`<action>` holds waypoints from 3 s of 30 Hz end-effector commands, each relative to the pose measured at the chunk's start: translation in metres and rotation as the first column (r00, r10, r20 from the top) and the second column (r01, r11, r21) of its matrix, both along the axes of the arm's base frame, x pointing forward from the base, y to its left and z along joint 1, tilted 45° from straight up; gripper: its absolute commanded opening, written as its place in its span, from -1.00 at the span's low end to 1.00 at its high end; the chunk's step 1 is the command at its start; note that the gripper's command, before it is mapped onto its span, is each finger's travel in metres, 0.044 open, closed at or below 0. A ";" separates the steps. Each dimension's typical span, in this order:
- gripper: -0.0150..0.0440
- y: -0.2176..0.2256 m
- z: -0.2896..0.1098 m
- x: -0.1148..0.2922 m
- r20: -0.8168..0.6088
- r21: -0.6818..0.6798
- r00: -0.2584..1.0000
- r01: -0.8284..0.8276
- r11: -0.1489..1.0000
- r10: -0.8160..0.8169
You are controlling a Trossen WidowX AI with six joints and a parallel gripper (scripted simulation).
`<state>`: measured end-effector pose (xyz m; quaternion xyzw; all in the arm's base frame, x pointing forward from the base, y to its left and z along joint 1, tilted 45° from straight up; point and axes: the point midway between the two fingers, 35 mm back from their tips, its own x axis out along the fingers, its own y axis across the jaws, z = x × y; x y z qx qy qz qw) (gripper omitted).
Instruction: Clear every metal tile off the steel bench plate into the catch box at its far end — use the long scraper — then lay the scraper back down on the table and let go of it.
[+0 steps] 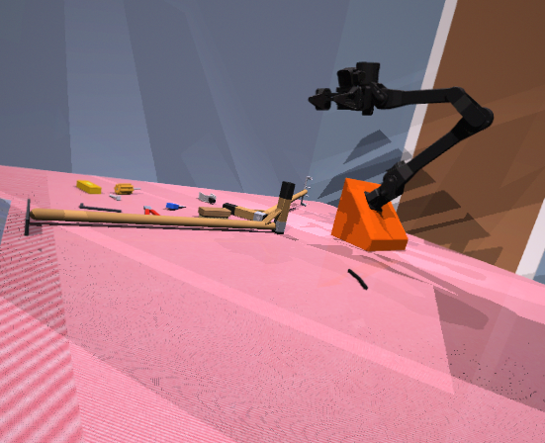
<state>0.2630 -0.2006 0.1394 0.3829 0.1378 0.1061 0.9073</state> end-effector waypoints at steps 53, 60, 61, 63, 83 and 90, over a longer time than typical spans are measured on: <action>1.00 0.012 -0.017 0.013 -0.041 0.004 0.999 -0.032 0.999 0.032; 1.00 0.036 -0.044 0.026 -0.115 0.013 0.989 -0.087 0.996 0.088; 1.00 0.039 -0.048 0.027 -0.126 0.014 0.987 -0.096 0.995 0.097; 1.00 0.047 -0.056 0.030 -0.147 0.016 0.982 -0.113 0.993 0.114; 1.00 0.127 -0.133 0.033 -0.374 0.028 0.876 -0.317 0.948 0.304; 1.00 0.156 -0.157 0.025 -0.453 0.032 0.812 -0.399 0.916 0.369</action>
